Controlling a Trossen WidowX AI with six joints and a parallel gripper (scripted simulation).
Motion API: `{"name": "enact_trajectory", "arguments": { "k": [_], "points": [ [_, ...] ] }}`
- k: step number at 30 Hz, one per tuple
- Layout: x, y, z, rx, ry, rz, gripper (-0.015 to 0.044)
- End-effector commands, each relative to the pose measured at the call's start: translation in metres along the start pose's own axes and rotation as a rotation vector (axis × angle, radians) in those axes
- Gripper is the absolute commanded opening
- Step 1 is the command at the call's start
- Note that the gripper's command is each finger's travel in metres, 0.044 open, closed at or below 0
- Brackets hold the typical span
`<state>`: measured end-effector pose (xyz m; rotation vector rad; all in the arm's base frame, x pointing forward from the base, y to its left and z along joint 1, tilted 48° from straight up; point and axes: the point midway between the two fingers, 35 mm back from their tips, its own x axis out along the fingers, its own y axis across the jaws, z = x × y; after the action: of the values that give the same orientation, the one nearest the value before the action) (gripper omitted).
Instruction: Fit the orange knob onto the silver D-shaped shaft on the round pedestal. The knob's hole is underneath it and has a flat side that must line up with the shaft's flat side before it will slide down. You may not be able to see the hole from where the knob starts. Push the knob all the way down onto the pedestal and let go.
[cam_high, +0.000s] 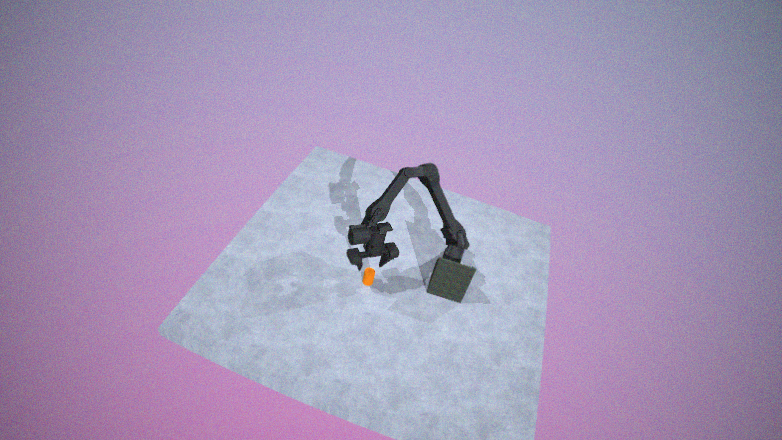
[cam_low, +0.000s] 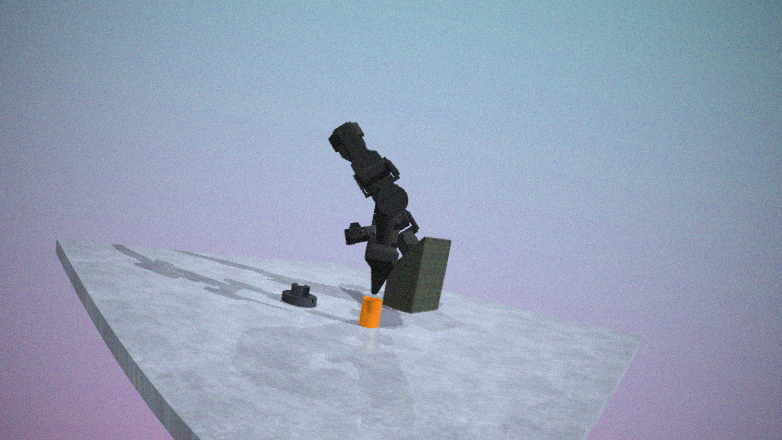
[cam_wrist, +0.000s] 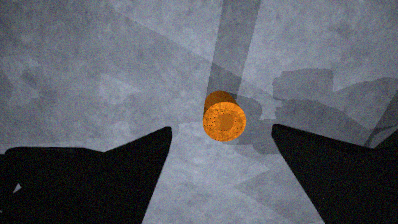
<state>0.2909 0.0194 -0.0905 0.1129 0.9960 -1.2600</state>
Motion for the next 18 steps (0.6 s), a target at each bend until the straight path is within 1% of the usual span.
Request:
{"name": "enact_trajectory", "arguments": {
  "k": [1,5,8,18],
  "points": [
    [-0.014,-0.003,-0.001,0.005,0.005,-0.009,0.0440],
    [-0.012,-0.003,0.000,0.005,0.005,-0.009,0.0440],
    [0.000,-0.003,0.000,0.005,0.004,-0.010,0.0440],
    [0.014,-0.002,0.000,0.005,0.005,-0.009,0.0440]
  ]
}}
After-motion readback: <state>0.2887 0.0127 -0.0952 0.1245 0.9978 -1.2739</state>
